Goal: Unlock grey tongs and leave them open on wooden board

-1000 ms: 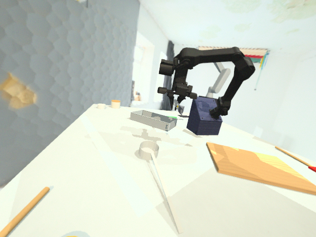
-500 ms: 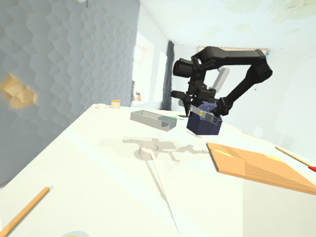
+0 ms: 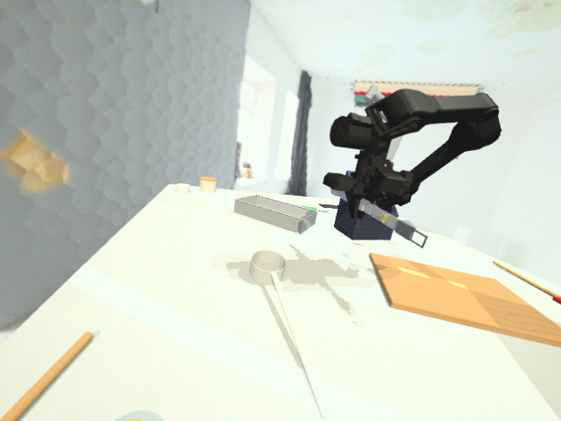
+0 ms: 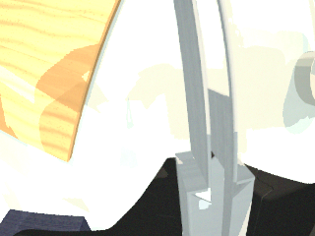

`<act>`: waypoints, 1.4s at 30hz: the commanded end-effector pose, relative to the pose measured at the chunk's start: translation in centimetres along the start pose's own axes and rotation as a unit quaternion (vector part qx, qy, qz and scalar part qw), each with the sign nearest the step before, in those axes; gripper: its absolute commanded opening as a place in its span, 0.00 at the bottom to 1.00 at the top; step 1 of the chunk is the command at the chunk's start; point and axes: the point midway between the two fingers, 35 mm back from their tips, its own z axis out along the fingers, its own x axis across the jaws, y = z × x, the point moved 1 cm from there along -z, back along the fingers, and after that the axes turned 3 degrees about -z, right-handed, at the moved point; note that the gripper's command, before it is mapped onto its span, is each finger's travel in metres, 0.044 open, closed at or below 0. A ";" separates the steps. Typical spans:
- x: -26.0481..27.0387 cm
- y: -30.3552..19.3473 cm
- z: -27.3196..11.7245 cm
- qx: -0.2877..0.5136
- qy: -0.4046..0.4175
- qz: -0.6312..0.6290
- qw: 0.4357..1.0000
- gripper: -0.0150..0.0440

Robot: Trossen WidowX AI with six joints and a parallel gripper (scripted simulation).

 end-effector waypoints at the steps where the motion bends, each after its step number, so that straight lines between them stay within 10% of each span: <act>1: 1.3 1.9 0.3 0.013 0.001 -0.020 1.000 0.00; 42: 16.9 14.5 0.5 0.026 -0.017 -0.208 0.978 0.00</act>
